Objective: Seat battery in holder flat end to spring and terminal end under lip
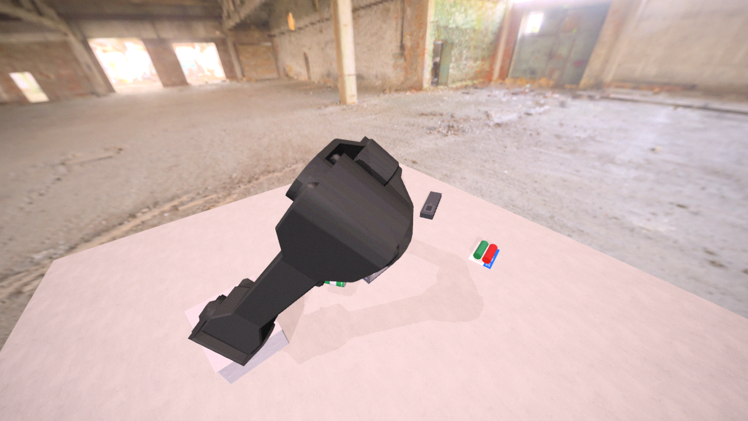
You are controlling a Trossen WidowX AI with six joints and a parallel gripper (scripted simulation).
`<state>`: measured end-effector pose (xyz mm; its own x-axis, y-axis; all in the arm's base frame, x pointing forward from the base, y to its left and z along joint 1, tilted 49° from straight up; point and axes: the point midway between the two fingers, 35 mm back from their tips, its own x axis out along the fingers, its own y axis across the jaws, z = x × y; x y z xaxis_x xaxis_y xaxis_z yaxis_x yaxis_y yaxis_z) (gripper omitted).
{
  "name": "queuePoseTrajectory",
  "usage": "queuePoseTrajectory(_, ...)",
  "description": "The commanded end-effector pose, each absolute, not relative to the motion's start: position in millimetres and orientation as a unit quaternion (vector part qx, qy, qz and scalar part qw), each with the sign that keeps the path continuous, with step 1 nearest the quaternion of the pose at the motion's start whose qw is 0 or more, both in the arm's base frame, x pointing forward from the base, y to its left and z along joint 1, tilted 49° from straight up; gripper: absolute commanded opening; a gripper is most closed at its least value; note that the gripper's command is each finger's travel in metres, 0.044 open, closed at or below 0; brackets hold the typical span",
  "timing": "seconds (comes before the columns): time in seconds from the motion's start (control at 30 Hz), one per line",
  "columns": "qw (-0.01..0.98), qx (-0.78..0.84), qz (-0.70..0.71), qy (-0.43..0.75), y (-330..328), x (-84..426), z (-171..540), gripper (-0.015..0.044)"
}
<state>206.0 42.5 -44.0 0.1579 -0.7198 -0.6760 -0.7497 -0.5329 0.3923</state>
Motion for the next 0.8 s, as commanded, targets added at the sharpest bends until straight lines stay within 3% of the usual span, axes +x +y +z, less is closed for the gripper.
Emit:
queuePoseTrajectory(0.0, 0.009, -0.759, 0.435, 0.485, 35.3, 205.2, -50.1, 0.0229)
queuePoseTrajectory(0.63, 0.007, -0.759, 0.434, 0.486, 14.4, 207.9, -67.1, 0.0229)
queuePoseTrajectory(0.77, 0.007, -0.759, 0.434, 0.486, 14.4, 207.9, -67.1, 0.0124)
